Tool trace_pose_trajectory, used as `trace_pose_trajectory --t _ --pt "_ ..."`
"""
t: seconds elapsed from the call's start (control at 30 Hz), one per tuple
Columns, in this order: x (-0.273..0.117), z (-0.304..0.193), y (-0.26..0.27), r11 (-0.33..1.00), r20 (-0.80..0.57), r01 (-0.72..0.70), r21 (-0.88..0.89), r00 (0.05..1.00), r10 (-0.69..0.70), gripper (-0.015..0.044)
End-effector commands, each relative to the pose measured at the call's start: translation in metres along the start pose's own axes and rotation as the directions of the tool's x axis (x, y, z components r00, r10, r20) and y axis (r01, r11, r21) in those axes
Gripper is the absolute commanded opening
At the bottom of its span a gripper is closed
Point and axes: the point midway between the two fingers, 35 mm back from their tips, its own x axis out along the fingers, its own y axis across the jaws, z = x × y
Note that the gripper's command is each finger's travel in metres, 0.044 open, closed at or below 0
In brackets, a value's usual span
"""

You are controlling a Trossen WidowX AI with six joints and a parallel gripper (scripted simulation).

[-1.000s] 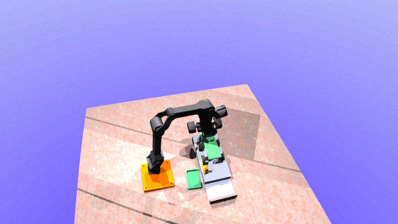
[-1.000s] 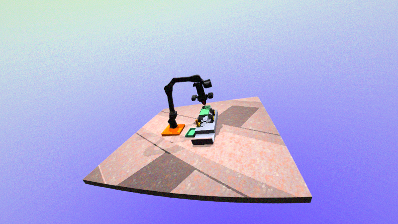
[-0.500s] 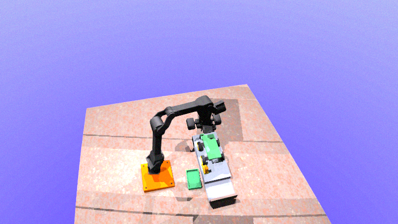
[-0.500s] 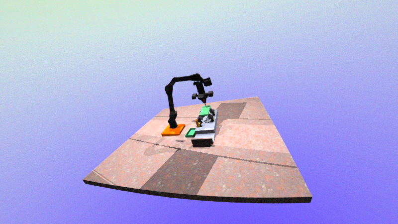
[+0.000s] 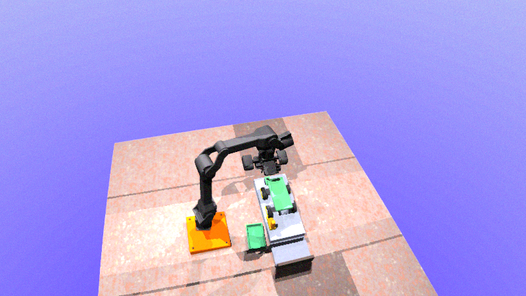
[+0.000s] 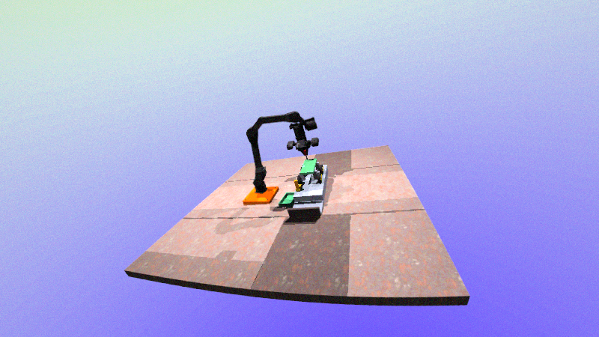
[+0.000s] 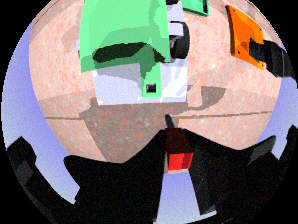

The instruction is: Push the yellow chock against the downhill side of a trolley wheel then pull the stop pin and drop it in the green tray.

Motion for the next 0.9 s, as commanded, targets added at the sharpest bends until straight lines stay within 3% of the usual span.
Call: trace_pose_trajectory --t 0.0,0.5,0.87 --pt "-0.002 -0.001 -0.012 1.0 -0.003 -0.015 -0.003 1.0 0.015 0.0" --pt "0.0 -0.001 -0.064 1.0 -0.003 -0.011 -0.002 1.0 0.011 0.0" --pt "-0.001 0.018 -0.065 1.0 -0.001 -0.011 -0.002 1.0 0.011 0.0"
